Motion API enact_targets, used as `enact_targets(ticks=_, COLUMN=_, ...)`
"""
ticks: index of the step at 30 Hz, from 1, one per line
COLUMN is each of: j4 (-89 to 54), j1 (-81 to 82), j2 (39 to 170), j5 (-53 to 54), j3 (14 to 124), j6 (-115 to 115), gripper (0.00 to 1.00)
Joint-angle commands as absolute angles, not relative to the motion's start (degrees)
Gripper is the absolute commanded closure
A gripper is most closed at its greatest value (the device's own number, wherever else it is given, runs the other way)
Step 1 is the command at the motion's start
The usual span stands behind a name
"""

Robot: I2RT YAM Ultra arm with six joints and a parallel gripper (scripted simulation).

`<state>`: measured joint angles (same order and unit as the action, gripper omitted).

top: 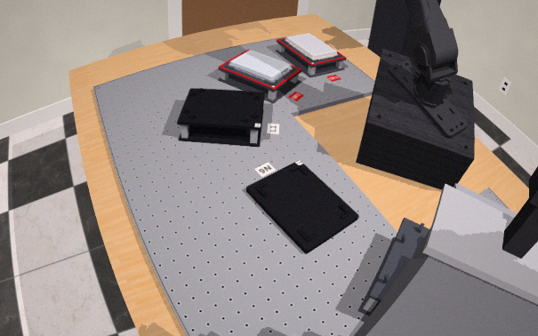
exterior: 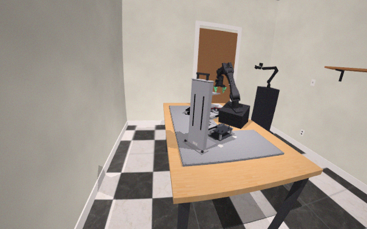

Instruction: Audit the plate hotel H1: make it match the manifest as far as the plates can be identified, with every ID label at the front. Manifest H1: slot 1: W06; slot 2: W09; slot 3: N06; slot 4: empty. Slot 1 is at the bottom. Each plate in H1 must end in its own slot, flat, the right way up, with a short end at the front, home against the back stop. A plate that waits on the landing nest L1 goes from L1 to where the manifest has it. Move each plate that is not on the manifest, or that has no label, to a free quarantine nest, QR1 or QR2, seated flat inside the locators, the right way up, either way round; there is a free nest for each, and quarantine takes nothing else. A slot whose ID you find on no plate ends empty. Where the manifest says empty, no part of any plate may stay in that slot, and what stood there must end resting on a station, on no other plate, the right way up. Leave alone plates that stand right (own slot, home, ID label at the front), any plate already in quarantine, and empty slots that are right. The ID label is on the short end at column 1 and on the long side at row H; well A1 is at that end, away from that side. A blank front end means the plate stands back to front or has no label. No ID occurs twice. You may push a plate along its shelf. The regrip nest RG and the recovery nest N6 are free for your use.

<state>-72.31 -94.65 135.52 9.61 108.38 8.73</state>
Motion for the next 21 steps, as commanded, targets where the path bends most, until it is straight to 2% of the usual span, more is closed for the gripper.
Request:
enact_targets(ticks=1, j4=-75.3, j1=-95.5, j2=134.3, j5=9.2, j3=111.4, j6=9.2, gripper=0.00)
enact_targets(ticks=12, j4=-81.5, j1=-95.8, j2=135.8, j5=9.1, j3=117.7, j6=9.8, gripper=0.00)
enact_targets(ticks=21, j4=-78.6, j1=-92.3, j2=131.2, j5=10.2, j3=111.4, j6=6.5, gripper=0.00)
